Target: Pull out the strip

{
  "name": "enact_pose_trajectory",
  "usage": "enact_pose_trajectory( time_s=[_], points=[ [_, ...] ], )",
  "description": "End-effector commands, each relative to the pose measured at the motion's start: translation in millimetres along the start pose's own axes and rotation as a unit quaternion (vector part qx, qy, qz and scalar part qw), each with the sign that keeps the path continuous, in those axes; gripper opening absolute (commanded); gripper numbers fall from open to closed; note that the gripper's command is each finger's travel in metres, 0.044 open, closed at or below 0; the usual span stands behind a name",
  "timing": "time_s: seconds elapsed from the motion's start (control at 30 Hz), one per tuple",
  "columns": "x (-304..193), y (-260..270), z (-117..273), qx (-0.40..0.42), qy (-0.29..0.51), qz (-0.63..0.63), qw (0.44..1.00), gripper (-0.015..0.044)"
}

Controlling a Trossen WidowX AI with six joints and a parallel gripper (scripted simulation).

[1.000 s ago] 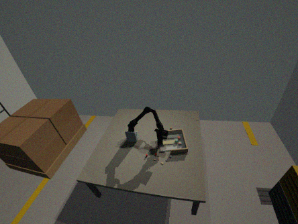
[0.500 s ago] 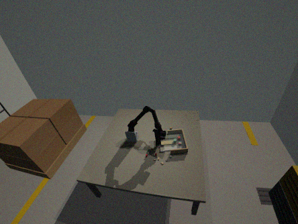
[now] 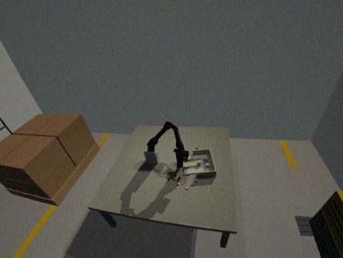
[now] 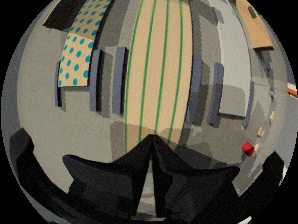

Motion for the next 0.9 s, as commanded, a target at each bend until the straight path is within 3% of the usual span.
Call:
enact_pose_trajectory(
  time_s=[0.0, 0.87],
  points=[
    [-13.0, 3.5, -5.0, 0.002, 0.013, -0.004, 1.000, 0.0000],
    [-51.7, 10.6, -4.2, 0.002, 0.014, -0.004, 1.000, 0.0000]
  ],
)
Point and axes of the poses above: the point midway between the two fingers, 35 mm back from their tips, its own z axis back along the fingers, its own y axis across the jaws, x = y × z, the point moved 5 cm from there along z, back along the fingers, and after that the axes turned 11 degrees about z, right-handed, at the moved point
